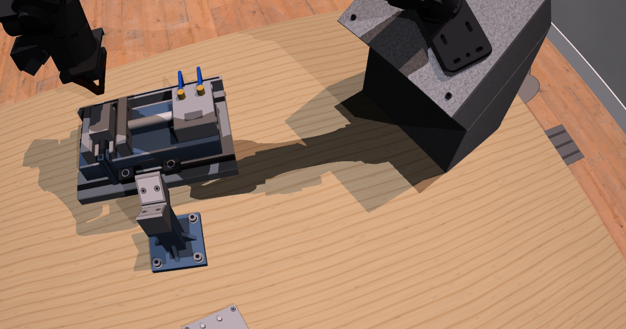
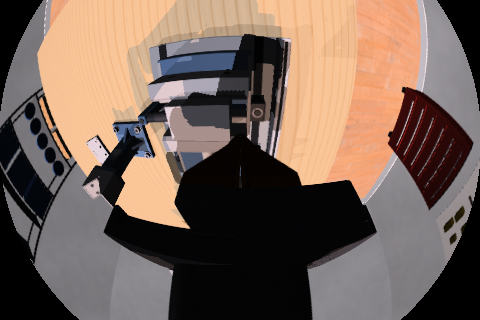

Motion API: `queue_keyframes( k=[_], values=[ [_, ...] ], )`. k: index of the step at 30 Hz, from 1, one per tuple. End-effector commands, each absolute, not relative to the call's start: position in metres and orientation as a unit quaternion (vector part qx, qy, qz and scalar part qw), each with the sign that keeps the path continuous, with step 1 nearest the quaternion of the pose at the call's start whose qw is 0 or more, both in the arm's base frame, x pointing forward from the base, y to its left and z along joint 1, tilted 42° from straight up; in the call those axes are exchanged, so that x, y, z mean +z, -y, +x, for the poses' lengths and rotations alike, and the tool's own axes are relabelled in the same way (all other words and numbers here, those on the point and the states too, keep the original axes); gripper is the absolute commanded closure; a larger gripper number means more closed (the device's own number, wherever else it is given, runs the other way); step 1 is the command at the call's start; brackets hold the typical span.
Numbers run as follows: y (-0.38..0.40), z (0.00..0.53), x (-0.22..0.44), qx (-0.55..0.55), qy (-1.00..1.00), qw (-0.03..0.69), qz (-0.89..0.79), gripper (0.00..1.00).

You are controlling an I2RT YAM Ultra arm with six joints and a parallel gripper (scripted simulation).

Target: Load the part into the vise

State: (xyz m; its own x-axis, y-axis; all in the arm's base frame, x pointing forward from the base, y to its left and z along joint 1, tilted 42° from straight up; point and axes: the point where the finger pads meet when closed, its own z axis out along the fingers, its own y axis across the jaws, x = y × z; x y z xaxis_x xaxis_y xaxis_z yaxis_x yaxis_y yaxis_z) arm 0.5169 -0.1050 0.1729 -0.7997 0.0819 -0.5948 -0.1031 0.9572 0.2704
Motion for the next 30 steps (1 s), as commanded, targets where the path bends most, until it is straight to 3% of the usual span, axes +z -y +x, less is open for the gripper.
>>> queue_keyframes(
  k=[1, 5, 9, 30],
  values=[
    [0.115, 0.522, 0.191, 0.131, -0.93, 0.344, -0.001, 1.0],
    [0.108, 0.524, 0.164, 0.141, -0.937, 0.321, 0.001, 1.0],
    [0.114, 0.527, 0.185, 0.13, -0.929, 0.346, 0.001, 1.0],
    [0.108, 0.528, 0.171, 0.137, -0.933, 0.332, 0.001, 1.0]
  ],
)
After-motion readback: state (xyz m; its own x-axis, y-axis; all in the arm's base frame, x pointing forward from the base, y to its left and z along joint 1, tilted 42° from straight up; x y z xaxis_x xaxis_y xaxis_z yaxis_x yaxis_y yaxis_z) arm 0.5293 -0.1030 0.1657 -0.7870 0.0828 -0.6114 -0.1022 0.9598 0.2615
